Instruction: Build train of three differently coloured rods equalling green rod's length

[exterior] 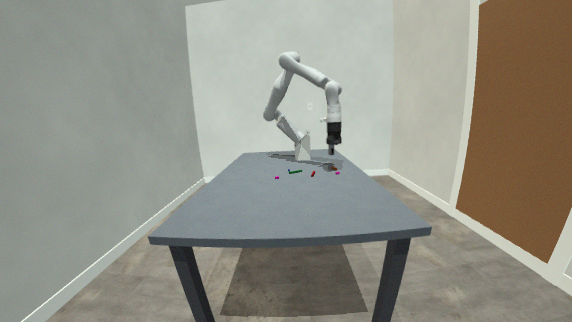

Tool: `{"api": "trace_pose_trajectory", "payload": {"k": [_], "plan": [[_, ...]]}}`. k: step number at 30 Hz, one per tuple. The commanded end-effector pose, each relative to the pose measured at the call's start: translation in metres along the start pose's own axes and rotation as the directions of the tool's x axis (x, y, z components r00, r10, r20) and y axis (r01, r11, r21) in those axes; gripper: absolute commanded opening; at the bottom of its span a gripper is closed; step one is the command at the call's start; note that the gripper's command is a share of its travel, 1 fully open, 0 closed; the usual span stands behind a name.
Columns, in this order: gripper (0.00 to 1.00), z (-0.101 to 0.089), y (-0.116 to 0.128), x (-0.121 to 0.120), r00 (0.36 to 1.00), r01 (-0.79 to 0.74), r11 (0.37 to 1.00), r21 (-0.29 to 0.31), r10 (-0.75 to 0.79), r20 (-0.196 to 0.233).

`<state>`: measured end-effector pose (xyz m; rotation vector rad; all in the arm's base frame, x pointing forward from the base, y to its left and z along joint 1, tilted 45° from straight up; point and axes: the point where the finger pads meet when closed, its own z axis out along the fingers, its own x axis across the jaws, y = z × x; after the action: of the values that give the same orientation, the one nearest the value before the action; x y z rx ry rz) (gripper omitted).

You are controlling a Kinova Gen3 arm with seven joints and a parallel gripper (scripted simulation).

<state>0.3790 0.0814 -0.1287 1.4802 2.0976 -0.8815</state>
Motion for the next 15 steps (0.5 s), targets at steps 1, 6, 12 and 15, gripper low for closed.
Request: {"api": "trace_pose_trajectory", "payload": {"k": [1,6,12,15], "plan": [[0.24,-0.001,0.001,-0.001,1.0,0.002,1.0,-0.003,-0.002,-0.002],[0.24,-0.003,0.0,-0.006,1.0,0.025,1.0,-0.007,-0.025,-0.003],[0.24,-0.005,-0.001,-0.017,0.997,0.073,0.997,-0.016,-0.073,-0.004],[0.24,-0.006,-0.002,-0.025,0.994,0.107,0.994,-0.021,-0.107,-0.003]]}}
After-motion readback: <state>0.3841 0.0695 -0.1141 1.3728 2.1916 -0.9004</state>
